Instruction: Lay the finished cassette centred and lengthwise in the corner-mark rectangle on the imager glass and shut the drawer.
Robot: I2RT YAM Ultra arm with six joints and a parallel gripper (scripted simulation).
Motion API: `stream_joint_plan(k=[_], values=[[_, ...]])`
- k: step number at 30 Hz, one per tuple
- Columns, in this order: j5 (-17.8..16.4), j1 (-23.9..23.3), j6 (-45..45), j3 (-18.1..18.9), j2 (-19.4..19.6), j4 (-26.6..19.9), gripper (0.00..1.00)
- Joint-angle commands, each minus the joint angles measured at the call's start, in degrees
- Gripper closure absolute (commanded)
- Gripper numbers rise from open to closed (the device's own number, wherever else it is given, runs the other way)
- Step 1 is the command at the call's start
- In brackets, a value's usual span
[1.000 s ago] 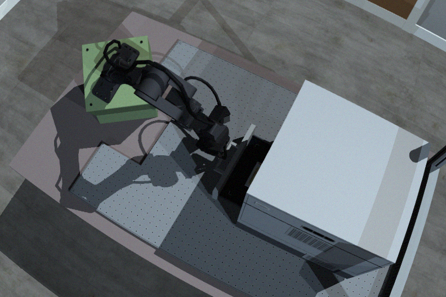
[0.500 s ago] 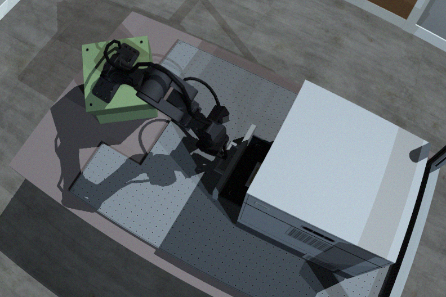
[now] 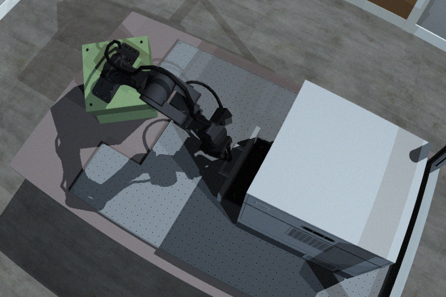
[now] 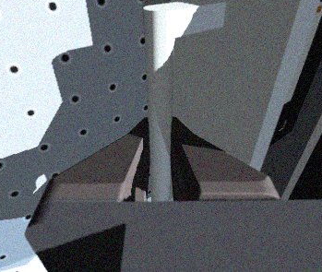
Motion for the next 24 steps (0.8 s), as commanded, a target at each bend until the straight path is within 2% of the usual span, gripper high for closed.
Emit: stream_joint_plan(k=[1, 24], values=[[-0.96, 0.47, -0.11, 2.61, 0.88, -1.09, 1.00], [-0.70, 0.88, 0.38, 8.53, 1.62, -6.28, 1.00]])
